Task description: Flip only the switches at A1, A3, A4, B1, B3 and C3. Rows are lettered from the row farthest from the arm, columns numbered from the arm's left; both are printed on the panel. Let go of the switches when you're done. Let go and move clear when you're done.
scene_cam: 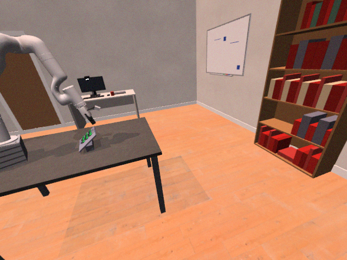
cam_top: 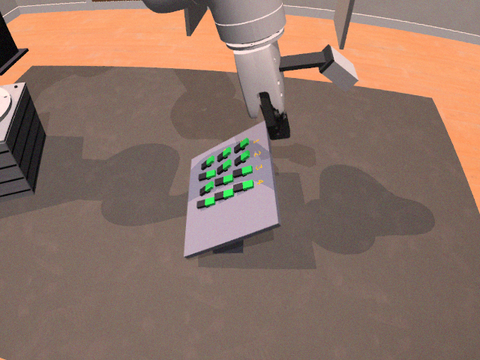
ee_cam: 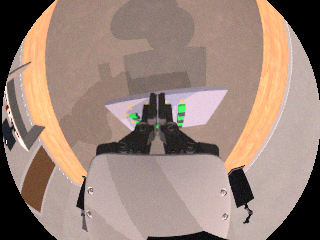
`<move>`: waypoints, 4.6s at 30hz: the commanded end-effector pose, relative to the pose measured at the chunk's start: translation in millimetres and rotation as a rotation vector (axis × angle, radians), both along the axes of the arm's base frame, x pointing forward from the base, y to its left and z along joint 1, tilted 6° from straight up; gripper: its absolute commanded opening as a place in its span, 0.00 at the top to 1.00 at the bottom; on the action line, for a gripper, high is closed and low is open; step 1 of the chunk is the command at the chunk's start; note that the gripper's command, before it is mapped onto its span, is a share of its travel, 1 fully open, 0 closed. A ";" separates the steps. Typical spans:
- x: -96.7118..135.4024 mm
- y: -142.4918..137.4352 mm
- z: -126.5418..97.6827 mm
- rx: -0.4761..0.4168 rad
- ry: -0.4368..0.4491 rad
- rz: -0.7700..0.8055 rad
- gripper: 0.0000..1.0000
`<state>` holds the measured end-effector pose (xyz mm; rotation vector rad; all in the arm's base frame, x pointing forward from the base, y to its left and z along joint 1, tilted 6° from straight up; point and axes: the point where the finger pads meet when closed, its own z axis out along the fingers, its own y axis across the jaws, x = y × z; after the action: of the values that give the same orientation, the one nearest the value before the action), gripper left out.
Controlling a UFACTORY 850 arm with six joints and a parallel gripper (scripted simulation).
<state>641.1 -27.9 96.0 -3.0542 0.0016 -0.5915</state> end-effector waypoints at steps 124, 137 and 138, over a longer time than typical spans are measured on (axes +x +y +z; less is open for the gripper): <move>-102.1 41.4 4.4 0.701 -0.040 -1.270 1.00; -72.3 47.1 -44.5 0.701 -0.040 -1.270 1.00; -71.0 47.4 -46.5 0.701 -0.040 -1.270 1.00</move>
<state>562.1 18.3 58.9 -2.0131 1.7503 -0.4668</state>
